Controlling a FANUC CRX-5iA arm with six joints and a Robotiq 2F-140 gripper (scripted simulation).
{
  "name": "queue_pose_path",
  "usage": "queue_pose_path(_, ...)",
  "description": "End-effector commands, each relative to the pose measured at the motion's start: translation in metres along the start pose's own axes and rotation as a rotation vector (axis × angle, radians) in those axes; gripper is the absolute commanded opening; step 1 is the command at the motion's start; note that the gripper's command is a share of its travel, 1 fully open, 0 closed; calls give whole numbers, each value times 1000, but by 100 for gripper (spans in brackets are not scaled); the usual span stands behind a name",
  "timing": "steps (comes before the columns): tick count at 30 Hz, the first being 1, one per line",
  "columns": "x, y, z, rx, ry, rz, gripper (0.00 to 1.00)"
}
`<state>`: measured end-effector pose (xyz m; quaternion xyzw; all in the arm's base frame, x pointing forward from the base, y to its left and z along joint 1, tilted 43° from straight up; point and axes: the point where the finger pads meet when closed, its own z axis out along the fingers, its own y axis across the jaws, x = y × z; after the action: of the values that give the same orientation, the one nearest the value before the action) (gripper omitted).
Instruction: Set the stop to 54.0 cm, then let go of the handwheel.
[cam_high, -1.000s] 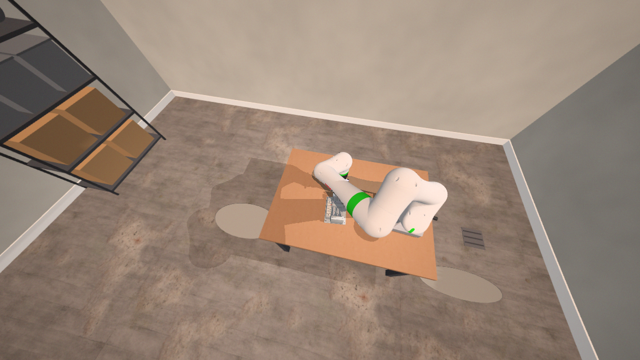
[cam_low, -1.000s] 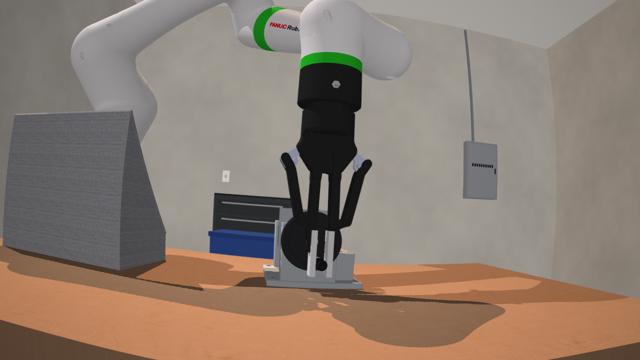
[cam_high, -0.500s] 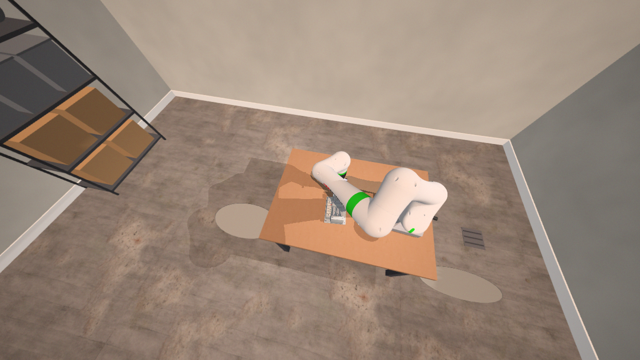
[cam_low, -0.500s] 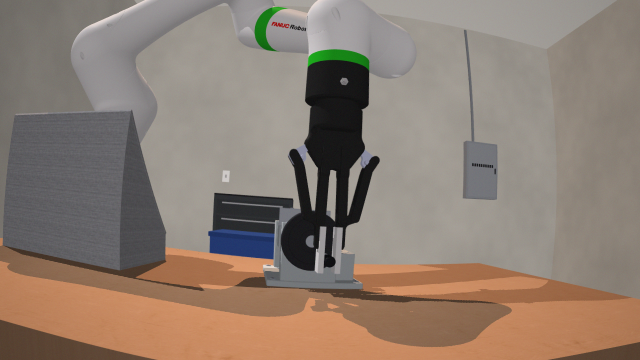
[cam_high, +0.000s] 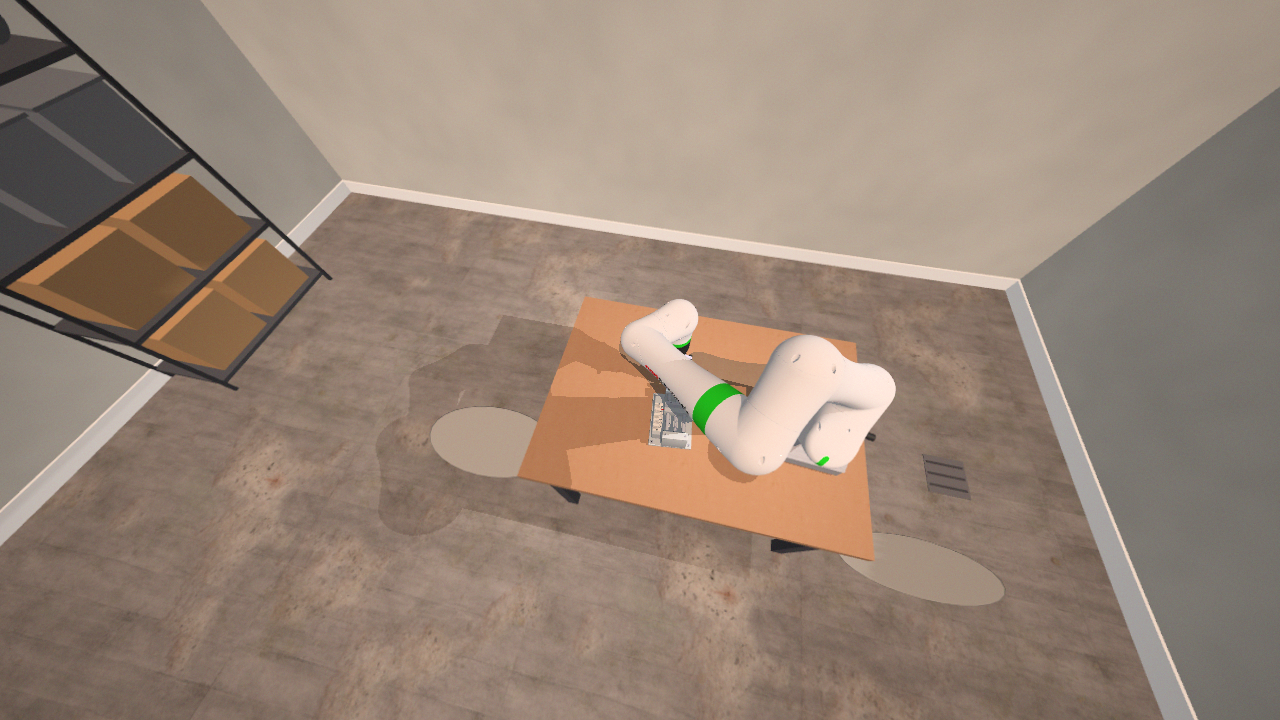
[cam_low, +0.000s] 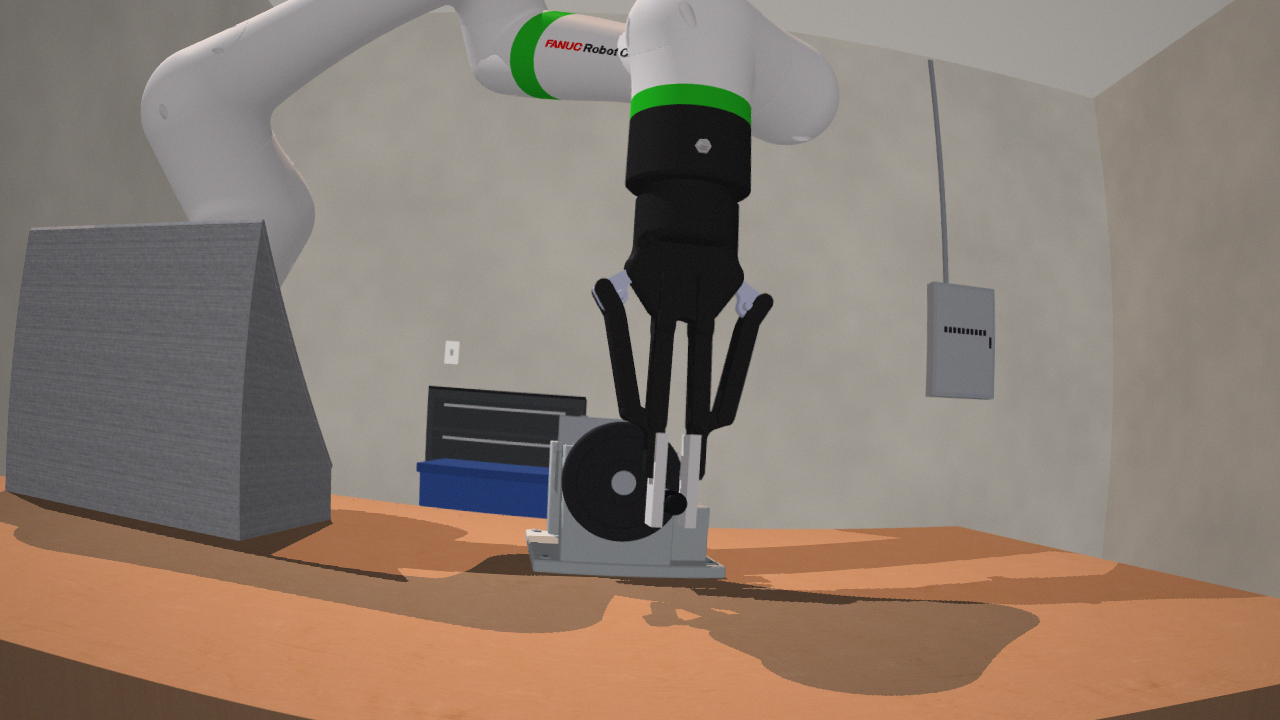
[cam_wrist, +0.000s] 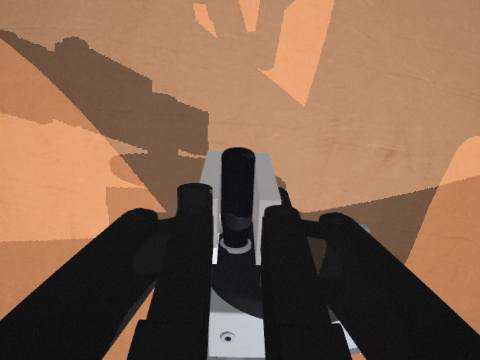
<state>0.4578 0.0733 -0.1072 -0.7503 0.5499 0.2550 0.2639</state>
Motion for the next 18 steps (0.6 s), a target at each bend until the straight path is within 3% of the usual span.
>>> queue_pose_path(1, 0, -1, -6, 0, 0, 0, 4)
queue_pose_path(18, 0, 5, -31, 0, 0, 0, 4)
